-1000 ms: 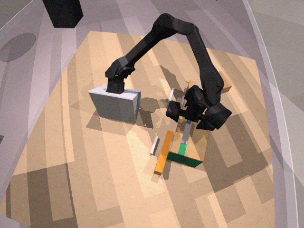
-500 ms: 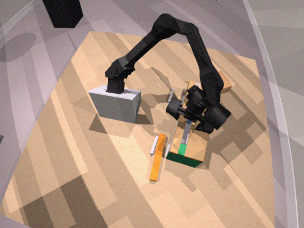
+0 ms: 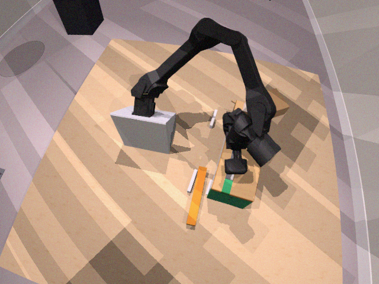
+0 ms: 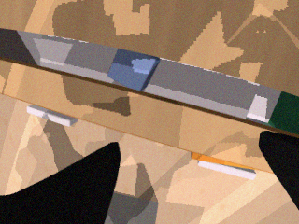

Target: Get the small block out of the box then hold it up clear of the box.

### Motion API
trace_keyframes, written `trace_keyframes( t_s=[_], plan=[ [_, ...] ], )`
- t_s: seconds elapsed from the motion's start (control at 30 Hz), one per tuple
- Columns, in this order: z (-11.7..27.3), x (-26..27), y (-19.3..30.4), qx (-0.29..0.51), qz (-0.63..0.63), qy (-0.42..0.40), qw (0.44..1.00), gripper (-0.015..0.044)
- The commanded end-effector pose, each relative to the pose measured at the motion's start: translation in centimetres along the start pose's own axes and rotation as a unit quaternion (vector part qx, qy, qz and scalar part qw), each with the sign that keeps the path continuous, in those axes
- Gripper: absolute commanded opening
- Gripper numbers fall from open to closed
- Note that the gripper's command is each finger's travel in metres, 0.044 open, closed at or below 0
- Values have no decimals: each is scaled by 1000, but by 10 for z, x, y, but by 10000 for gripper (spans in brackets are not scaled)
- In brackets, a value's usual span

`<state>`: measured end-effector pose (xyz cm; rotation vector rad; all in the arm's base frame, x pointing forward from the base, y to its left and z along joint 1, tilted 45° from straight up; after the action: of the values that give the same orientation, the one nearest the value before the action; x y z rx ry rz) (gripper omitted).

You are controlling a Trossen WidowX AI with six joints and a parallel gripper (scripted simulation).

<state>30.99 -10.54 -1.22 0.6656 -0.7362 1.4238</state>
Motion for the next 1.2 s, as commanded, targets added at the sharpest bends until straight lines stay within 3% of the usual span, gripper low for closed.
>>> trace_keyframes(
  t_s=[0.0,0.13,0.43,1.17],
  plan=[
    [-1,3,12,12,-414,-49,909,400],
    [-2,5,17,28,-579,-66,812,400],
    [-2,8,22,64,-797,-79,596,400],
    [-8,7,22,65,-804,-79,585,400]
  ],
)
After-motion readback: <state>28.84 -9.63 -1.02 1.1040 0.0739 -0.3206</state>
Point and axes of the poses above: the point midway between the two fingers, 35 mm back from their tips, its own z axis back along the fingers, its own x axis across the jaws, y = z × x, the point moved 4 cm from there along z, back along the fingers, and after that the axes turned 10 degrees about -z, right-handed, at the moved point
